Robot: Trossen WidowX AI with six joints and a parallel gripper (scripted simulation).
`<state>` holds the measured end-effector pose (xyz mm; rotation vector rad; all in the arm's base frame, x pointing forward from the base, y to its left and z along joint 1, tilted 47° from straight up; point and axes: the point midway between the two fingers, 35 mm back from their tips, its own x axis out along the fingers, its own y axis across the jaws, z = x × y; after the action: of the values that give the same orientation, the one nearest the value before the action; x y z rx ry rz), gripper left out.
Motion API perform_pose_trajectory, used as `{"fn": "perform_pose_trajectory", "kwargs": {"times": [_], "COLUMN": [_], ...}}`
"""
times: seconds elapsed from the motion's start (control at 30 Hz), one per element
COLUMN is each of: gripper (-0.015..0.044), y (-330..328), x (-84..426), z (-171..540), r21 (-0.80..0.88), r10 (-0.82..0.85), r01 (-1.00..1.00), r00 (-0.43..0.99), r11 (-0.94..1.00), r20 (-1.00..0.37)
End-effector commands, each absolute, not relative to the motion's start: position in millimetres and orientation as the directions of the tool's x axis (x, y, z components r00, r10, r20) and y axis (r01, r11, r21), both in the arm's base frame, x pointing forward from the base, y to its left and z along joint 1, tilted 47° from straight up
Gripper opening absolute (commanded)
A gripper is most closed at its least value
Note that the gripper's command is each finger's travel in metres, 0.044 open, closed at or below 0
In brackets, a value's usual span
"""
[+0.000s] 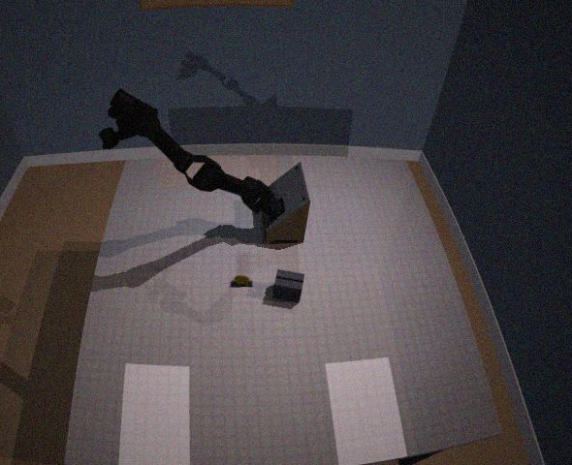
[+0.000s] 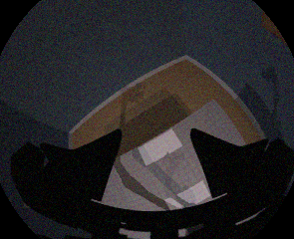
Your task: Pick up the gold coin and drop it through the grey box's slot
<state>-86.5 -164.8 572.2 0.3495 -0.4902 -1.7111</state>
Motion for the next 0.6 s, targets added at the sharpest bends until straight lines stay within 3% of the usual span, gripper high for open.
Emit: {"fn": "perform_pose_trajectory", "kwargs": {"times": [0.0, 0.27, 0.57], "gripper": [0.0374, 0.0164, 0.0161], "y": [-166, -215, -275], "x": [-87, -89, -40], "z": [571, 525, 452], "r21": [0.503, 0.461, 0.342], "r10": [-0.981, -0.995, -0.939], "r01": [0.852, 0.884, 0.938], "r00": [-0.191, -0.041, 0.169], "r11": [-0.148, -0.076, 0.06], "r20": [0.035, -0.086, -0.299]}}
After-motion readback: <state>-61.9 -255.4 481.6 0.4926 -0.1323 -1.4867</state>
